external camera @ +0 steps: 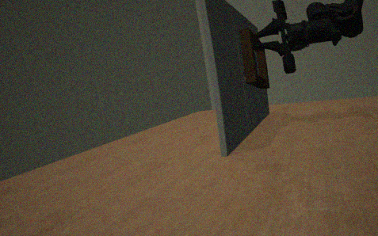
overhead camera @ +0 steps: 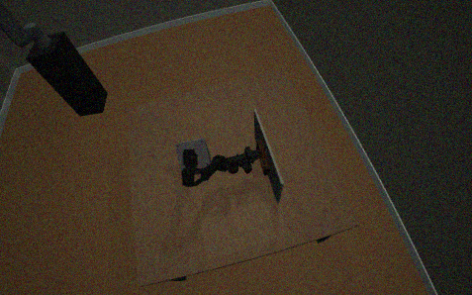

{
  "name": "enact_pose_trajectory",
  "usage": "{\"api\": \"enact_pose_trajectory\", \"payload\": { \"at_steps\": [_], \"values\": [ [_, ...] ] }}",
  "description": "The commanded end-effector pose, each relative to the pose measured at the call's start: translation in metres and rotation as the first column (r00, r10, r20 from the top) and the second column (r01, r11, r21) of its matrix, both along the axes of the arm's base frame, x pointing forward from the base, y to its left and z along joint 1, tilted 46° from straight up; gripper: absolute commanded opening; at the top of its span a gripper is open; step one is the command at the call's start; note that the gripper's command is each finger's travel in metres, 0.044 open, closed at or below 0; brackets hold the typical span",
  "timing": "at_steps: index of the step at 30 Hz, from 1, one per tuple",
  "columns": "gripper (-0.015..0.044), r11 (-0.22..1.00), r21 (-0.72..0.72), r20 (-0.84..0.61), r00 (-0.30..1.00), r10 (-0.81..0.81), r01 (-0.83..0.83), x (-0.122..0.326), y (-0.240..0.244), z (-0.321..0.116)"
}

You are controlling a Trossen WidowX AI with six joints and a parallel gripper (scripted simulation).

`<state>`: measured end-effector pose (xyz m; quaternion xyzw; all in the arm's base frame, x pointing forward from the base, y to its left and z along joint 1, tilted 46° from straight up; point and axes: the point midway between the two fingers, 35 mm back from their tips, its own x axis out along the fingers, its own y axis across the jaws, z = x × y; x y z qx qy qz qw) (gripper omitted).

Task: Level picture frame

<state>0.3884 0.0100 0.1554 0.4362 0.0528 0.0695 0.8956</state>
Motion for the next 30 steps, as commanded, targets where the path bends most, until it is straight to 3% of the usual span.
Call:
{"api": "enact_pose_trajectory", "payload": {
  "at_steps": [1, 30],
  "values": [
    [0.0000, 1.000, 0.005, 0.004, 1.000, 0.008, -0.008, 0.0000, 0.0017, 0.0002],
    [0.0000, 1.000, 0.000, 0.001, 1.000, -0.002, 0.002, 0.0008, -0.0036, -0.0044]
  ]
}}
